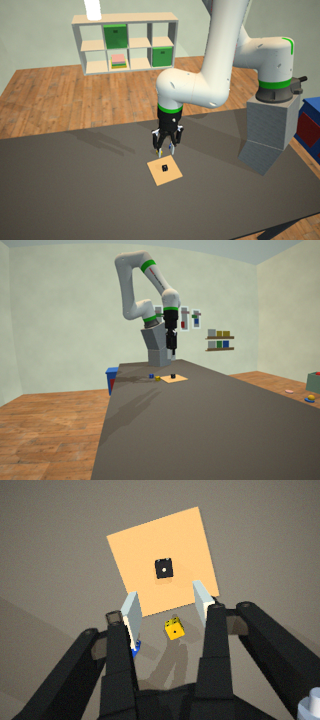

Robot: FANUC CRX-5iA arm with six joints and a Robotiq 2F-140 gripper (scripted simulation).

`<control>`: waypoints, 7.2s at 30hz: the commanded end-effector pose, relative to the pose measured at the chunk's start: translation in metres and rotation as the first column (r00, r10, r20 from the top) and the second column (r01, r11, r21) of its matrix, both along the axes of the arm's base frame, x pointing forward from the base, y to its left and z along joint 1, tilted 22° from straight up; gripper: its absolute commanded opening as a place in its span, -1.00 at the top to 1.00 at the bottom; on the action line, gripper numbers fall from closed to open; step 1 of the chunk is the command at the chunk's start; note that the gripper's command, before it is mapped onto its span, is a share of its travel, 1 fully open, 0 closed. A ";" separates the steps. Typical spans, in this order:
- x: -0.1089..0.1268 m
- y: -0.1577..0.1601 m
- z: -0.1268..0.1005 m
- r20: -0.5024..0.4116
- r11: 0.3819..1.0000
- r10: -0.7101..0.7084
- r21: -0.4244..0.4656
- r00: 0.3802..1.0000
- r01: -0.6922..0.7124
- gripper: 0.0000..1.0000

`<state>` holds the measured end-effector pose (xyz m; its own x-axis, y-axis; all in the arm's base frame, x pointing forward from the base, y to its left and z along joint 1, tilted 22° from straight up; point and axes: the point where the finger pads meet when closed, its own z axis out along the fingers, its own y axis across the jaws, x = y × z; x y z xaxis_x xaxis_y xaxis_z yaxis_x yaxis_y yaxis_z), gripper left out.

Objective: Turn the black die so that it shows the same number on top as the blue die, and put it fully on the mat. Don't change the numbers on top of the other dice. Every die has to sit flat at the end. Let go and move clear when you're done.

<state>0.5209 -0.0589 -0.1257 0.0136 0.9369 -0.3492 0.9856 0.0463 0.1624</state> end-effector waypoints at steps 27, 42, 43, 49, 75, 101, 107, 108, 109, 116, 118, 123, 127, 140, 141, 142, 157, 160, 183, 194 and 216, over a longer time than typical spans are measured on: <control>0.005 -0.004 -0.034 0.043 0.994 -0.102 0.040 0.994 0.100 0.51; 0.005 -0.004 -0.034 0.043 0.994 -0.102 0.040 0.994 0.100 0.51; 0.005 -0.004 -0.034 0.043 0.994 -0.102 0.040 0.994 0.100 0.51; 0.005 -0.004 -0.034 0.043 0.994 -0.102 0.040 0.994 0.100 0.51; 0.007 -0.009 -0.046 0.044 0.994 -0.102 0.039 0.994 0.100 0.51; 0.013 -0.020 -0.078 0.044 0.994 -0.102 0.039 0.994 0.100 0.51; 0.014 -0.021 -0.082 0.044 0.994 -0.102 0.039 0.994 0.100 0.51; 0.014 -0.022 -0.082 0.044 0.994 -0.102 0.039 0.994 0.100 0.51; 0.014 -0.022 -0.082 0.044 0.994 -0.102 0.039 0.994 0.100 0.51; 0.014 -0.022 -0.083 0.044 0.994 -0.102 0.039 0.994 0.100 0.51; 0.014 -0.022 -0.083 0.044 0.994 -0.102 0.039 0.994 0.100 0.51; 0.014 -0.022 -0.083 0.044 0.994 -0.102 0.039 0.994 0.100 0.51; 0.014 -0.022 -0.083 0.044 0.994 -0.102 0.039 0.994 0.100 0.51; 0.014 -0.022 -0.083 0.044 0.994 -0.102 0.039 0.994 0.100 0.51; 0.014 -0.022 -0.083 0.044 0.994 -0.102 0.039 0.994 0.100 0.51; 0.014 -0.022 -0.083 0.044 0.994 -0.102 0.039 0.994 0.100 0.51; 0.014 -0.022 -0.084 0.044 0.994 -0.102 0.039 0.994 0.100 0.51; 0.014 -0.022 -0.085 0.044 0.994 -0.102 0.039 0.994 0.100 0.51; 0.019 -0.031 -0.110 0.044 0.994 -0.102 0.039 0.994 0.100 0.51; 0.019 -0.032 -0.110 0.044 0.994 -0.102 0.039 0.994 0.100 0.51; 0.019 -0.032 -0.110 0.044 0.994 -0.102 0.039 0.994 0.100 0.51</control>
